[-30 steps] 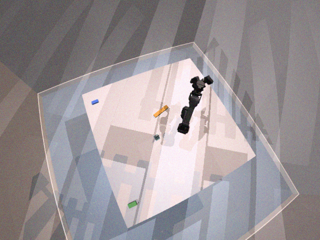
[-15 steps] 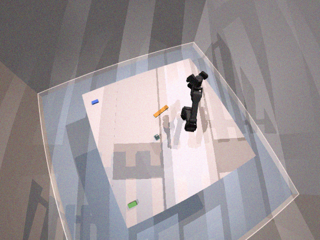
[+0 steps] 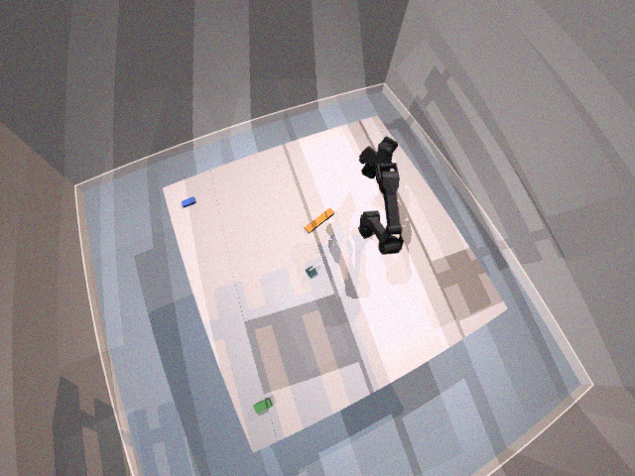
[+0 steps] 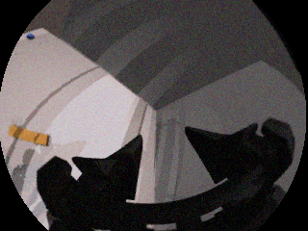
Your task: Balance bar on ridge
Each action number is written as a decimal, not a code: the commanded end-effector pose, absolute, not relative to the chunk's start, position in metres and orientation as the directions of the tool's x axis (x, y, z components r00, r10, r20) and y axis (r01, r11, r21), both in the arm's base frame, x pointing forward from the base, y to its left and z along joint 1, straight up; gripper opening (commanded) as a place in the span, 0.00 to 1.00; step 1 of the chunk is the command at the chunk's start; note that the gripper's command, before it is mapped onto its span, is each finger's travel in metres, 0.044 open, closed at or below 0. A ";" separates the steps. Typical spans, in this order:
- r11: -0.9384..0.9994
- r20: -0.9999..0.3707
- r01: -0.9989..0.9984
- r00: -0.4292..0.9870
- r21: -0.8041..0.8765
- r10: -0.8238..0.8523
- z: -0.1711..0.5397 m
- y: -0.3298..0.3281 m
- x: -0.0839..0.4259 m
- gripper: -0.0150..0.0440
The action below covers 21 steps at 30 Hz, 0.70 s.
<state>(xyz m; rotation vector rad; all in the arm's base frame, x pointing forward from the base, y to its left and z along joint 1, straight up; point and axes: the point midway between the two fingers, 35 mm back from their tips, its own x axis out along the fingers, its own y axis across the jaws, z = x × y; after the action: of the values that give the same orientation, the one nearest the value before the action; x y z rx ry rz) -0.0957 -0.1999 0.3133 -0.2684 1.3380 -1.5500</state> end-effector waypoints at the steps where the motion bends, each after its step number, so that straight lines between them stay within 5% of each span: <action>1: 0.227 -0.484 0.549 -0.384 -0.804 -0.786 0.300 -0.211 -0.084 0.79; 21: 0.621 -0.711 0.431 -0.072 -0.655 -0.700 0.240 -0.240 -0.008 0.79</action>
<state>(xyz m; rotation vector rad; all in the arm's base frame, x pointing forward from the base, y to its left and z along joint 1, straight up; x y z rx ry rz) -0.0194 -0.2383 0.2518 -0.2607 1.3422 -1.0312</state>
